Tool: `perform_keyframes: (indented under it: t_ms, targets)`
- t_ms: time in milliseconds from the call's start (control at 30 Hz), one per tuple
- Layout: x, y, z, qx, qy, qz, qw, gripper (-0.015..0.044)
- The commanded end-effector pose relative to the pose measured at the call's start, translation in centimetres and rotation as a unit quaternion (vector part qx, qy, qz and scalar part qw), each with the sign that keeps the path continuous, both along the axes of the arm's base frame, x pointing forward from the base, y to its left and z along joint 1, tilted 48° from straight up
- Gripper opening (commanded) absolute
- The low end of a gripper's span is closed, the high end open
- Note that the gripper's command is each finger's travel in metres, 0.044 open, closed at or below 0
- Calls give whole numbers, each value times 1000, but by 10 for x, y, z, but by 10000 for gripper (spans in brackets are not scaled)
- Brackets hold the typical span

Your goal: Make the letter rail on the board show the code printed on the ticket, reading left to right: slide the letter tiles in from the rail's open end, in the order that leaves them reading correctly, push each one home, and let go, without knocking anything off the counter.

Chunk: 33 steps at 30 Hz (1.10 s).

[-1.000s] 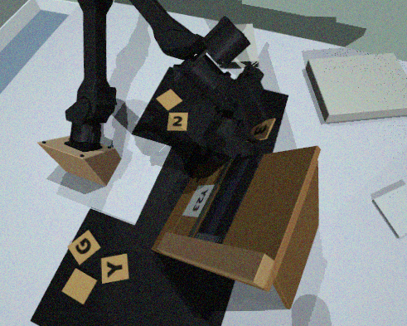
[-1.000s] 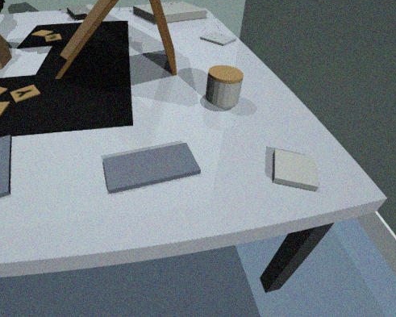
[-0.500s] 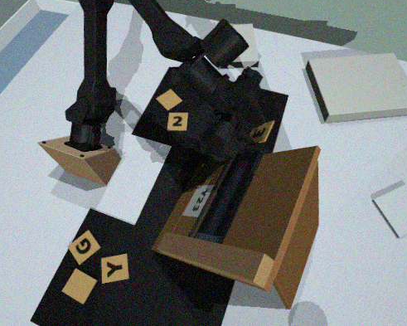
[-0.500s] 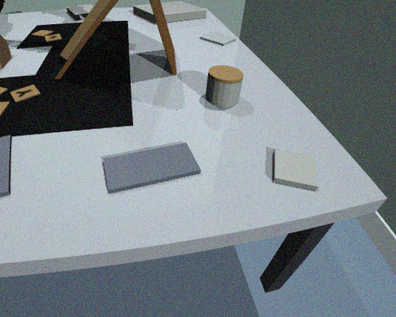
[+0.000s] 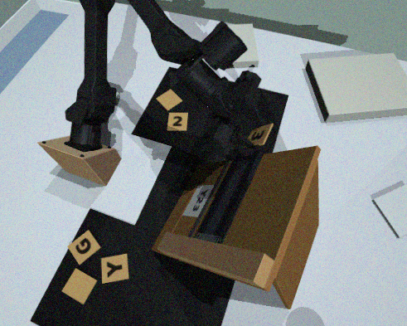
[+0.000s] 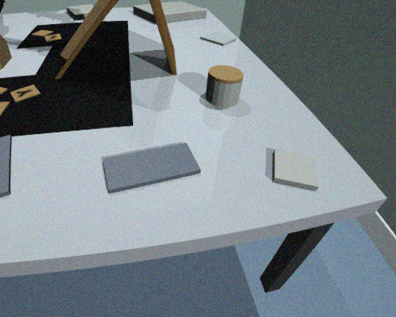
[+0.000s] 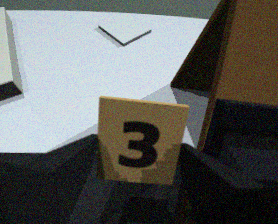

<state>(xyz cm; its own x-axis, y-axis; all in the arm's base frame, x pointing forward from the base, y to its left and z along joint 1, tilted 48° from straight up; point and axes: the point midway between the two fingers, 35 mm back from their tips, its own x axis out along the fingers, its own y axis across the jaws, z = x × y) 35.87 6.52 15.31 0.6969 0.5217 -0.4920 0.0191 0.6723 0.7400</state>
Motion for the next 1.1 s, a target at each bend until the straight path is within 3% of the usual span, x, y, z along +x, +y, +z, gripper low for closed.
perform_keyframes:
  t_ms: [0, 1067]
  targets:
    - [0, -2, -1, 0, -2, 1, 1000, 0]
    - [0, -13, -13, -1, -2, 1, 1000, 0]
